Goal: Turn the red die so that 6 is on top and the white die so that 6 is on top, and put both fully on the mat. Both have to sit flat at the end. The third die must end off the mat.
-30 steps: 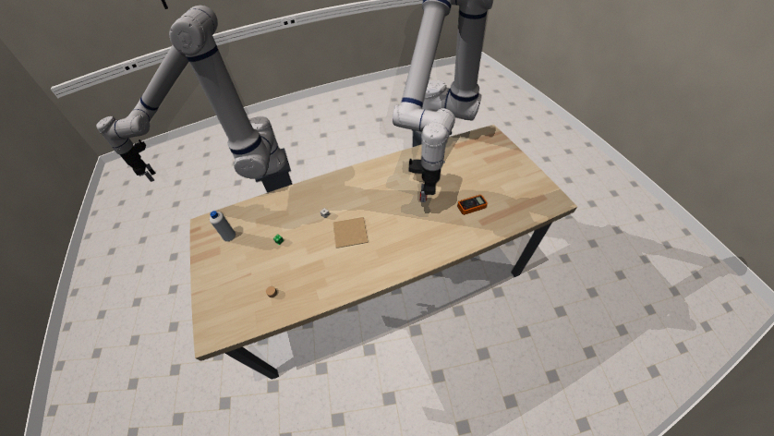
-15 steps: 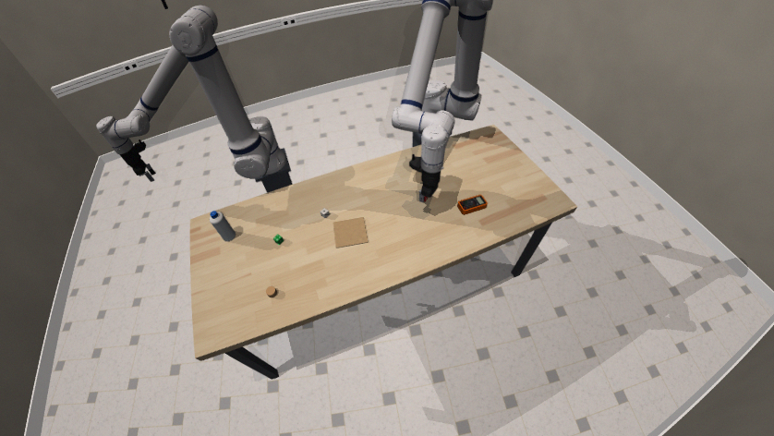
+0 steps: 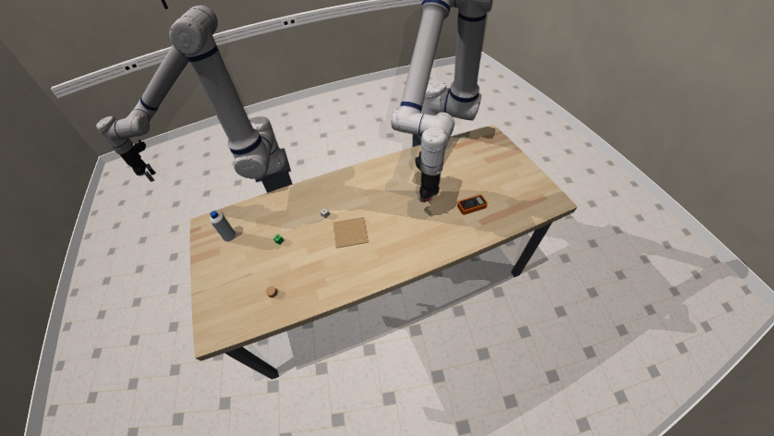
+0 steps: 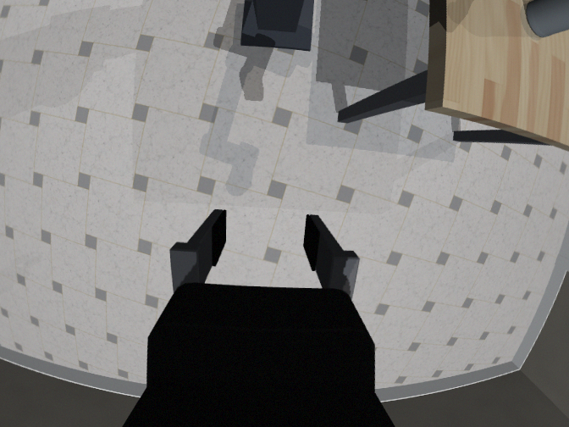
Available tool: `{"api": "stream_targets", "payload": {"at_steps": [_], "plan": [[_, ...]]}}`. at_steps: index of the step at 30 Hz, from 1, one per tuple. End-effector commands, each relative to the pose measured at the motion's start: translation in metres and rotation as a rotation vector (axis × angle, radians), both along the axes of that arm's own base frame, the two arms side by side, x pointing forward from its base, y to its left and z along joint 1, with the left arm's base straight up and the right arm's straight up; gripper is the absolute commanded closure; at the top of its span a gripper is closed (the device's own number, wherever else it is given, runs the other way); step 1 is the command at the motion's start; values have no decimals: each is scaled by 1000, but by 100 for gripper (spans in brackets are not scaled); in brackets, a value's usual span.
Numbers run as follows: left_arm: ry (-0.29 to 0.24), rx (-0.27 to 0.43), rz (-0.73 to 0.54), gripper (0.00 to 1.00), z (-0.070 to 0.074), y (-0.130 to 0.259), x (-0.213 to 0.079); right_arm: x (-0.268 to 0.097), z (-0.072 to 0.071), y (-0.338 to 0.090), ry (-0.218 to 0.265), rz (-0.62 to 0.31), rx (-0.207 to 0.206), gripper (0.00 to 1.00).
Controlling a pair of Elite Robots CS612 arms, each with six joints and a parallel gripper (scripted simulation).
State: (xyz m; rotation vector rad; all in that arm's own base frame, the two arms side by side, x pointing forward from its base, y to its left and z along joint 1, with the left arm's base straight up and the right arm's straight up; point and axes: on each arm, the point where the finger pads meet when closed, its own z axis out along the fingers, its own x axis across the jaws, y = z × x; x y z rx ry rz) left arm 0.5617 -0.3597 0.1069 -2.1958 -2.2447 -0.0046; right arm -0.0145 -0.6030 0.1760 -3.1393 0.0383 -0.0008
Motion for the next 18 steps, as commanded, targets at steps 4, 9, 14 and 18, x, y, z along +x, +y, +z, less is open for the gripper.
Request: {"api": "stream_targets", "payload": {"at_steps": [4,9,14,18], "plan": [[1,-3,-215,43,0,2,4,0,1,-1,1,0,-2,0],[1,-3,-338,43,-1,4,7,0,1,-1,1,0,-2,0],[1,-3,-398,43,-1,5,8,0,1,-1,1,0,-2,0],[2,-3,-463,43,-2,5,10,0,1,-1,1,0,-2,0]]}}
